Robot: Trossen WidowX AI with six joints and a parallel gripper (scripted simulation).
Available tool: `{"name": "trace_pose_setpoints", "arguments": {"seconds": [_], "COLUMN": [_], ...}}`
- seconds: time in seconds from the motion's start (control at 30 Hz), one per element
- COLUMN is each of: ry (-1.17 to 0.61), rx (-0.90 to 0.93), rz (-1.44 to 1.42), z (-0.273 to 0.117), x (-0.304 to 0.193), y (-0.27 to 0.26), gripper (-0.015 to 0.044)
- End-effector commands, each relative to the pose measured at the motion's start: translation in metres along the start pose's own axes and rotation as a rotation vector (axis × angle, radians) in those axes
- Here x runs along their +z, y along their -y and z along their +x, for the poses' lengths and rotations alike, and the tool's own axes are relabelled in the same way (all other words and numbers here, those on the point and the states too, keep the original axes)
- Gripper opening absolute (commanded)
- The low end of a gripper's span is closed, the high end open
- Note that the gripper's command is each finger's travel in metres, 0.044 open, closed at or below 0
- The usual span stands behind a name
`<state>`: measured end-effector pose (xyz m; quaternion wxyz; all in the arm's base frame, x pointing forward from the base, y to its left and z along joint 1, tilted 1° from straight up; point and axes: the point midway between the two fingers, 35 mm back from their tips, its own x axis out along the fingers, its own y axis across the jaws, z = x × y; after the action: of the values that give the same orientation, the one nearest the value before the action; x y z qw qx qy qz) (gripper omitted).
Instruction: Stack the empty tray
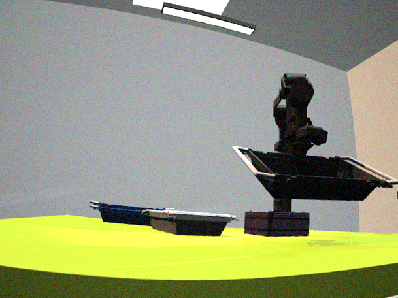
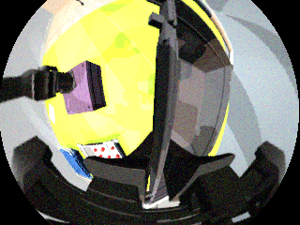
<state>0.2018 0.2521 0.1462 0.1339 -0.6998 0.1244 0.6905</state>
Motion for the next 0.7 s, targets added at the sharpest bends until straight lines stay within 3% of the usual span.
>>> {"name": "trace_pose_setpoints", "arguments": {"seconds": [0.0,0.67], "ry": [-0.006,-0.007], "rx": [-0.030,-0.027], "rz": [0.045,0.301], "z": [-0.007,-0.006], "x": [-0.012,-0.081], "y": [0.000,-0.034], "gripper": [0.0000,0.0000]}}
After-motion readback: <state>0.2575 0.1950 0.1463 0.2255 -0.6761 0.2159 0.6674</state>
